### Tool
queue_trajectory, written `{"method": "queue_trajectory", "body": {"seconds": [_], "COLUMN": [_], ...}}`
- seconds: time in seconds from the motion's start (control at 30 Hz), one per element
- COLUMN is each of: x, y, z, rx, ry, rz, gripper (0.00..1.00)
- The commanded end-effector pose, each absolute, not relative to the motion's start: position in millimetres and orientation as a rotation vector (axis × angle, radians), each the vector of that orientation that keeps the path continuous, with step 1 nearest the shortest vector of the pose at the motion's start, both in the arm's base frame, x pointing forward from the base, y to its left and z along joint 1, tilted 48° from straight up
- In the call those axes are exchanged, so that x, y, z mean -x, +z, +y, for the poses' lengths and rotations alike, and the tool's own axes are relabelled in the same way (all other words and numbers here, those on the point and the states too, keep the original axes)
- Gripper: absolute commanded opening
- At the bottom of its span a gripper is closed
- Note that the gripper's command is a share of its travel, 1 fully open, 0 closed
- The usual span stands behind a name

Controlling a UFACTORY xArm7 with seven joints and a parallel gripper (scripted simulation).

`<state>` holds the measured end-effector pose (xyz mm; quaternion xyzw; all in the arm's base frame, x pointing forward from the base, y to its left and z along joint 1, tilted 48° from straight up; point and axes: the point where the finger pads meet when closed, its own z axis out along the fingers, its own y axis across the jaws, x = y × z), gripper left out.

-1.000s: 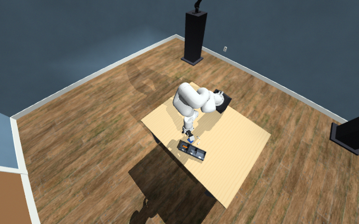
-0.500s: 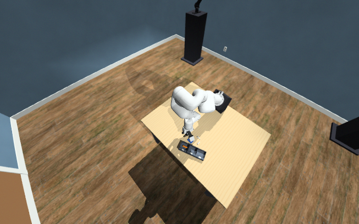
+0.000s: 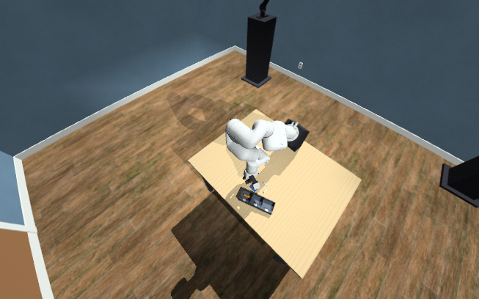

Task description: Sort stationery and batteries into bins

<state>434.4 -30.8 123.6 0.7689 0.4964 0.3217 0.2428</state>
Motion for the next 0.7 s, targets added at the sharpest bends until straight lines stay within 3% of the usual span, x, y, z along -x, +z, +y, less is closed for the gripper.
{"method": "queue_trajectory", "body": {"seconds": [0.0,0.33,0.37,0.67], "x": [-435.7,-435.6,-435.6,-435.6], "y": [123.0,122.8,122.9,122.8], "z": [-30.8,-31.0,-31.0,-31.0], "rx": [-2.092,-2.092,-2.092,-2.092], "ry": [0.879,0.879,0.879,0.879], "rz": [1.348,1.348,1.348,1.348], "gripper": [0.29,0.29,0.00,0.00]}}
